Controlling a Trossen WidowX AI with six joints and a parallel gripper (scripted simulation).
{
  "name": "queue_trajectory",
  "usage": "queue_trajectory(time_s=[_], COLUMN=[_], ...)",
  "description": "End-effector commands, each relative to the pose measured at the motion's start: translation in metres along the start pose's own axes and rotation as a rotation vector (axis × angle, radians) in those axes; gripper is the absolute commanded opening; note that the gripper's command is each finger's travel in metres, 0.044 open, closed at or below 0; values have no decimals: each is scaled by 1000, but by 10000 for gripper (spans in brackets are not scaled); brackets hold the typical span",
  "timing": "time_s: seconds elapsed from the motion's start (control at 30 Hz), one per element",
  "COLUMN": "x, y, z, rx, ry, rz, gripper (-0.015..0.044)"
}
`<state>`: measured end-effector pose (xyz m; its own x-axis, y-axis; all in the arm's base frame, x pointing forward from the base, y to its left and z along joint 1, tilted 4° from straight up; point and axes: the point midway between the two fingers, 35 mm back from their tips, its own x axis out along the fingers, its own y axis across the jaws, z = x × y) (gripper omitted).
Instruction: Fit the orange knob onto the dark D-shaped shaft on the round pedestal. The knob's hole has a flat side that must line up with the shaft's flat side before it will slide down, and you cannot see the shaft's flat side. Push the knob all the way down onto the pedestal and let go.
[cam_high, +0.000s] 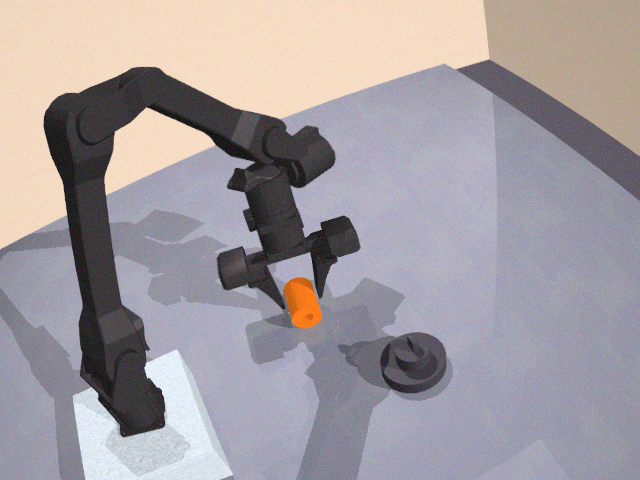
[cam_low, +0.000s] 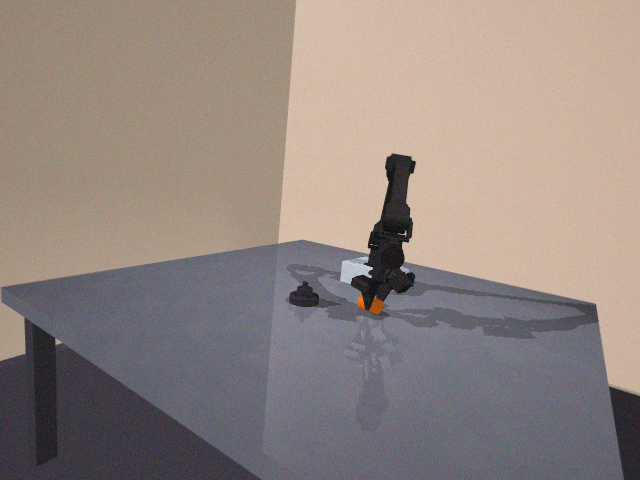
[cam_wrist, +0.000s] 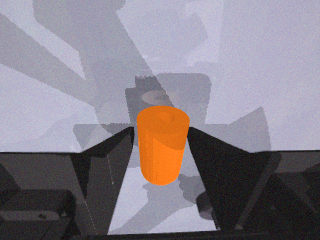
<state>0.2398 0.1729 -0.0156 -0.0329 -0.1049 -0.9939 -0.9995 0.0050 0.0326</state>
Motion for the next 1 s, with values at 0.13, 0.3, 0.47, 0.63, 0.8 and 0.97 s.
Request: queue_trajectory(time_s=[0.13,0.3,0.47,0.63,0.8,0.97], x=[1,1,-1,-4,-6,-8], y=[0,0,0,0,-1,-1], z=[0,0,-2,-7,-12,-17], rx=[4,4,2,1,0,0], ry=[3,3,-28,-121,-206,-287], rz=[-3,-3,-2,-2,-2,-3], gripper=[207,179,179,179,179,179])
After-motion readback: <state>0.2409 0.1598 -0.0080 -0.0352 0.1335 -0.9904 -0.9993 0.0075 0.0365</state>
